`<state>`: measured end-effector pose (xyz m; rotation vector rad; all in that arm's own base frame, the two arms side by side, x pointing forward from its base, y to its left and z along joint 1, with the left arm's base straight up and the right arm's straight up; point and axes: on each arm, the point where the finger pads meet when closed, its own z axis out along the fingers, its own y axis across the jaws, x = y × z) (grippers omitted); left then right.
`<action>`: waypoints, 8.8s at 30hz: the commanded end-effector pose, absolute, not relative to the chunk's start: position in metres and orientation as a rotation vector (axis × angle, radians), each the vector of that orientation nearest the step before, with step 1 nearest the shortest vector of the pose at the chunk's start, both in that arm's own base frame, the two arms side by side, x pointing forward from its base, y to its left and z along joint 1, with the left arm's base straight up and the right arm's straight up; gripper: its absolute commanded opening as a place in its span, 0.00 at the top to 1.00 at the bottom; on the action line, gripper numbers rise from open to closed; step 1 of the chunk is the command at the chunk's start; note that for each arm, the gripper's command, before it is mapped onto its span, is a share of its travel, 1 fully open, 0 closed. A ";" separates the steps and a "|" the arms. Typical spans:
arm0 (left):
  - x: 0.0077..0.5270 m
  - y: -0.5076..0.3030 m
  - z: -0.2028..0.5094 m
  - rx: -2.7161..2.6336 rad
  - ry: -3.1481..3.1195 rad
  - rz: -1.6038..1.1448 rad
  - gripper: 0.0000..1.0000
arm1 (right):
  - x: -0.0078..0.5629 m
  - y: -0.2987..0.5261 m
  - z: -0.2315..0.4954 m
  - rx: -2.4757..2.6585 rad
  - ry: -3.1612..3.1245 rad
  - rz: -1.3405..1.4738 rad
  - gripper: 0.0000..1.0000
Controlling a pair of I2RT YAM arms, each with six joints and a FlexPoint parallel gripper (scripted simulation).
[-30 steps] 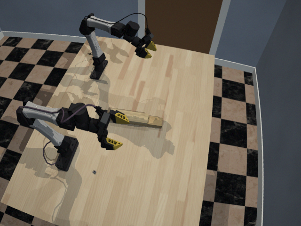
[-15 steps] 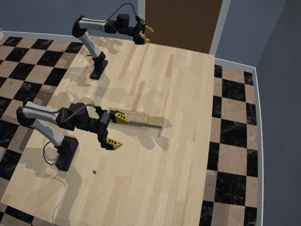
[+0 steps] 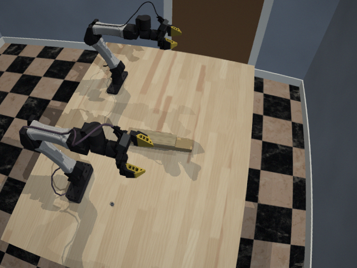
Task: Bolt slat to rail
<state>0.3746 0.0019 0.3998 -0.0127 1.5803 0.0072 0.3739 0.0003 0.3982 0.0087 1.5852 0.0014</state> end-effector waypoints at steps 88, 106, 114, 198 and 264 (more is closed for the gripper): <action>0.374 0.000 0.407 0.000 1.558 0.000 0.00 | 0.306 -0.055 0.108 1.654 2.062 0.360 0.00; 0.374 0.000 0.407 0.000 1.558 0.000 0.00 | 0.251 -0.058 0.059 2.204 1.906 0.246 0.00; 0.374 0.000 0.407 0.000 1.558 0.000 0.00 | 0.222 -0.056 0.041 2.460 1.774 0.147 0.00; 0.374 0.000 0.407 0.000 1.558 0.000 0.00 | 0.191 -0.055 -0.001 2.743 1.539 0.002 0.00; 0.374 0.000 0.407 0.000 1.558 0.000 0.00 | 0.191 -0.055 -0.021 2.732 1.547 -0.002 0.85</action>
